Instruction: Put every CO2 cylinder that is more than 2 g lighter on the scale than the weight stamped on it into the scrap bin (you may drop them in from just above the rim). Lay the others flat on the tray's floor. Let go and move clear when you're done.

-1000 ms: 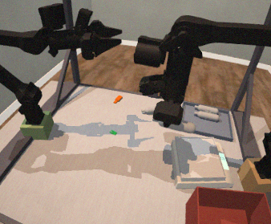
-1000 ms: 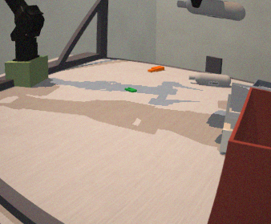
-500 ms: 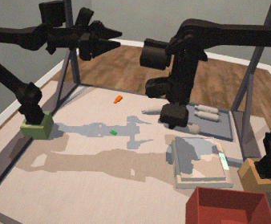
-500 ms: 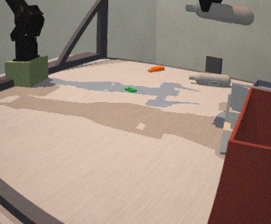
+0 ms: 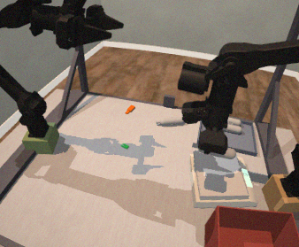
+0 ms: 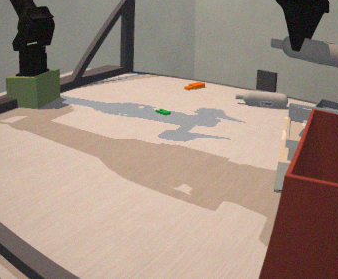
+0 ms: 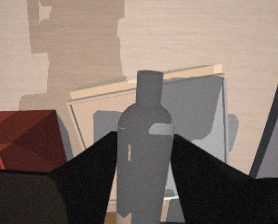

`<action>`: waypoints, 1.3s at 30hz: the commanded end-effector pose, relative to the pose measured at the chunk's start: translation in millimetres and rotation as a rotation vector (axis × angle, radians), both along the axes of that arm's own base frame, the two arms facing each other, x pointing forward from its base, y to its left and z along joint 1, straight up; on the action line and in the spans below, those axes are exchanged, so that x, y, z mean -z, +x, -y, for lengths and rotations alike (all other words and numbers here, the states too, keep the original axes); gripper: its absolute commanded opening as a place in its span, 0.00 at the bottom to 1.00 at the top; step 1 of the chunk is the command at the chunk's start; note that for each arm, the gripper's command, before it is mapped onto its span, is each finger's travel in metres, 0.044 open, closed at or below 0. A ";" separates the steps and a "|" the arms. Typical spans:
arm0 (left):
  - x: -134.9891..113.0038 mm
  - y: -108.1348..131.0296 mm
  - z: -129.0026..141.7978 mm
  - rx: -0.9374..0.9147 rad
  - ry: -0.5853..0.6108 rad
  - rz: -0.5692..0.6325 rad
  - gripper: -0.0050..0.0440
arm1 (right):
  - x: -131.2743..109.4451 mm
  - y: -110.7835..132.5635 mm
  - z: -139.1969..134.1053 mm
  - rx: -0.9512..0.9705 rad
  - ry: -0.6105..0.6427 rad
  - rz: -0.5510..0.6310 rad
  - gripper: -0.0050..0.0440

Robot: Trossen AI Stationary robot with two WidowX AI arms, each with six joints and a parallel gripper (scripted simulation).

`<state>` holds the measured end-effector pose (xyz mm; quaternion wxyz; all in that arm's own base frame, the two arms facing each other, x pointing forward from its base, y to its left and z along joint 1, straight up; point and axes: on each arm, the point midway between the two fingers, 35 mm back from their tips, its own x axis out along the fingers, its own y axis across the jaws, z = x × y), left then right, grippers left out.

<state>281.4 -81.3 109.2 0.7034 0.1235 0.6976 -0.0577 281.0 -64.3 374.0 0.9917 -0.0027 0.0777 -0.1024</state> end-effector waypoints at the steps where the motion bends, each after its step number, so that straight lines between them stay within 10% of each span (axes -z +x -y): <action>1: 1.4 -11.8 1.3 -0.002 -0.012 0.034 0.00 | -10.6 -14.0 8.6 0.029 0.008 -0.061 1.00; 18: 30.6 -45.9 1.9 0.000 -0.011 0.032 0.00 | 15.0 -72.5 15.0 0.119 0.115 -0.363 1.00; 39: 50.9 -43.8 2.2 -0.001 -0.008 0.026 0.00 | 126.9 37.7 35.7 0.080 0.119 -0.389 1.00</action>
